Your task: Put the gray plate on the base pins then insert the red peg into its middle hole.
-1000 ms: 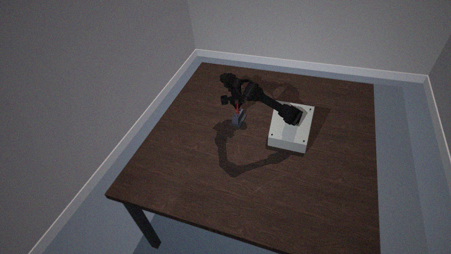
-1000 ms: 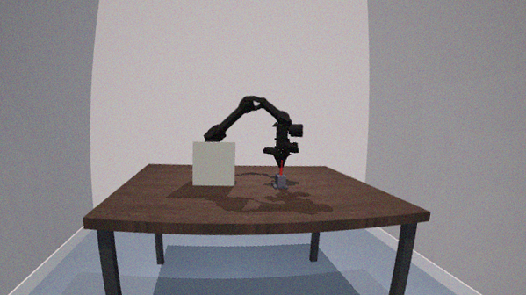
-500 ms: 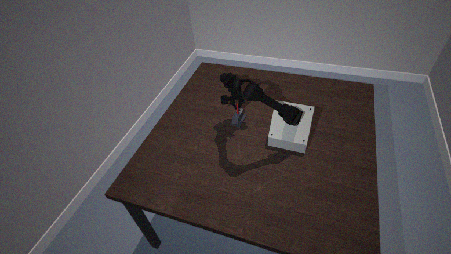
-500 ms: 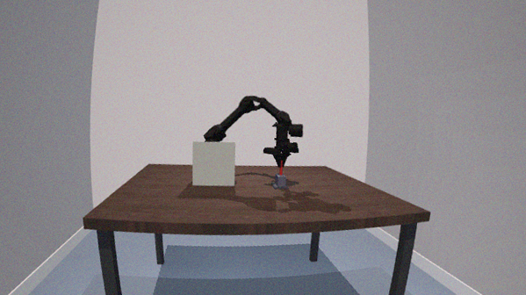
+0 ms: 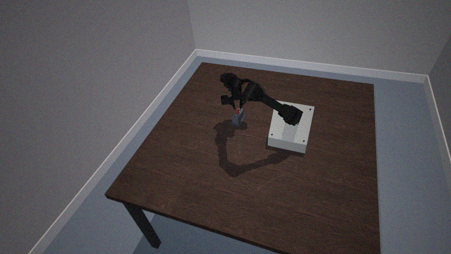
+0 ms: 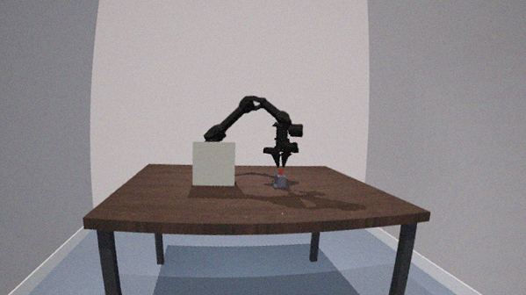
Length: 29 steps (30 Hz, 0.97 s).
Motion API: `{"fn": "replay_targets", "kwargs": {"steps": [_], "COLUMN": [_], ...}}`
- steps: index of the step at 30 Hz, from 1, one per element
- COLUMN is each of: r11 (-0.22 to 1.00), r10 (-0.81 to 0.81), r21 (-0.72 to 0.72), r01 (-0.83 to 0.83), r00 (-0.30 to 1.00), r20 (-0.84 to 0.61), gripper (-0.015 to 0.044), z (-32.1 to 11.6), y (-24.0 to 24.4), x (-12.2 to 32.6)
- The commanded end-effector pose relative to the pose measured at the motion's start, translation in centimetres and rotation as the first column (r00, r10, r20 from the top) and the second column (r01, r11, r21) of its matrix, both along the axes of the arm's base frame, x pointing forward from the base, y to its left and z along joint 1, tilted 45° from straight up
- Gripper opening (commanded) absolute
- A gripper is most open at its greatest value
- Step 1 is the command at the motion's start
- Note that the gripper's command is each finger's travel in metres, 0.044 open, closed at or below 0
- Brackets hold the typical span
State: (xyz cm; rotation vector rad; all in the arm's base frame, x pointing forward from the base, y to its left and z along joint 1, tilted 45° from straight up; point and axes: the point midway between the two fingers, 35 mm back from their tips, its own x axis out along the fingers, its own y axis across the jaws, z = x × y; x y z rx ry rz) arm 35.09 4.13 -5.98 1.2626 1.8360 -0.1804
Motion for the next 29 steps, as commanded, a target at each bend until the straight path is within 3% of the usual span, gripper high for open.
{"fn": "replay_targets", "kwargs": {"steps": [1,29], "r11": [1.000,1.000], "r10": [-0.002,-0.003], "r21": [0.003,0.004], "r01": [0.002,0.003], "r00": [1.000,1.000], "r20": [-0.003,-0.006], "gripper": [0.0150,0.0150], "z": [0.2,1.3], "y": [-0.2,-1.4], "x": [0.1,-0.5]}}
